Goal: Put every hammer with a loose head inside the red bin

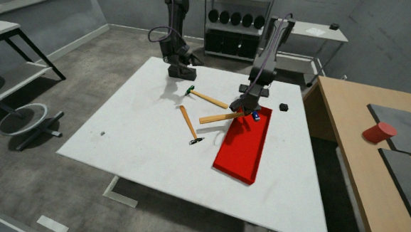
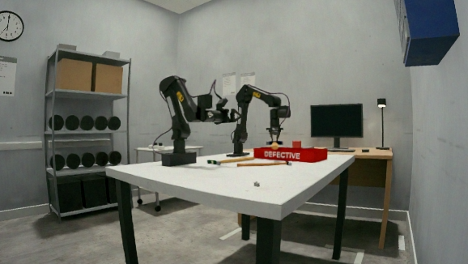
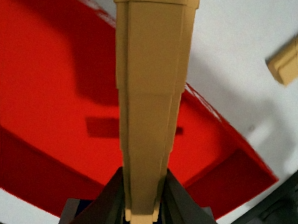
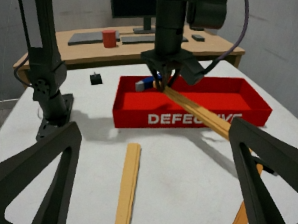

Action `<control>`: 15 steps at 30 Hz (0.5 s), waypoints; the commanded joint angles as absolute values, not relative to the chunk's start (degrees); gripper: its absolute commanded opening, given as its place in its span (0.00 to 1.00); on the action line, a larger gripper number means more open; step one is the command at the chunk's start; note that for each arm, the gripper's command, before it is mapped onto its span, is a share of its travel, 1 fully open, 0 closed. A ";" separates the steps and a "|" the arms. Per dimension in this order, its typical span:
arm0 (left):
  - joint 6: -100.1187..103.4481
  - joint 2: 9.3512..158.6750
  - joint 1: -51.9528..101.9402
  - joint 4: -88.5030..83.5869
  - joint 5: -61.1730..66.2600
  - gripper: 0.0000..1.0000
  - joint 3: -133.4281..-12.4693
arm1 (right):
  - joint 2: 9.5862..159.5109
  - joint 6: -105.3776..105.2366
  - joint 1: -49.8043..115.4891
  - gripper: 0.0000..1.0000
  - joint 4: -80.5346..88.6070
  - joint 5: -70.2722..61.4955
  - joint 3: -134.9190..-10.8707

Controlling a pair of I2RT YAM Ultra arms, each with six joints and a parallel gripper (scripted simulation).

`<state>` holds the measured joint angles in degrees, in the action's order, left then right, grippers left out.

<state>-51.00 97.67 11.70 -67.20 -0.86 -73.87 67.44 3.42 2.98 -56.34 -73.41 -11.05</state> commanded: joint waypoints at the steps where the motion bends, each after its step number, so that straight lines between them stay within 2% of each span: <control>1: -43.06 94.53 11.98 -65.64 -0.90 0.15 -74.09 | 68.17 2.87 2.38 1.00 -56.69 -74.06 -10.30; 15: -9.28 93.87 12.22 -63.47 -1.32 0.15 -73.01 | 68.18 2.86 2.38 1.00 -56.72 -74.06 -10.29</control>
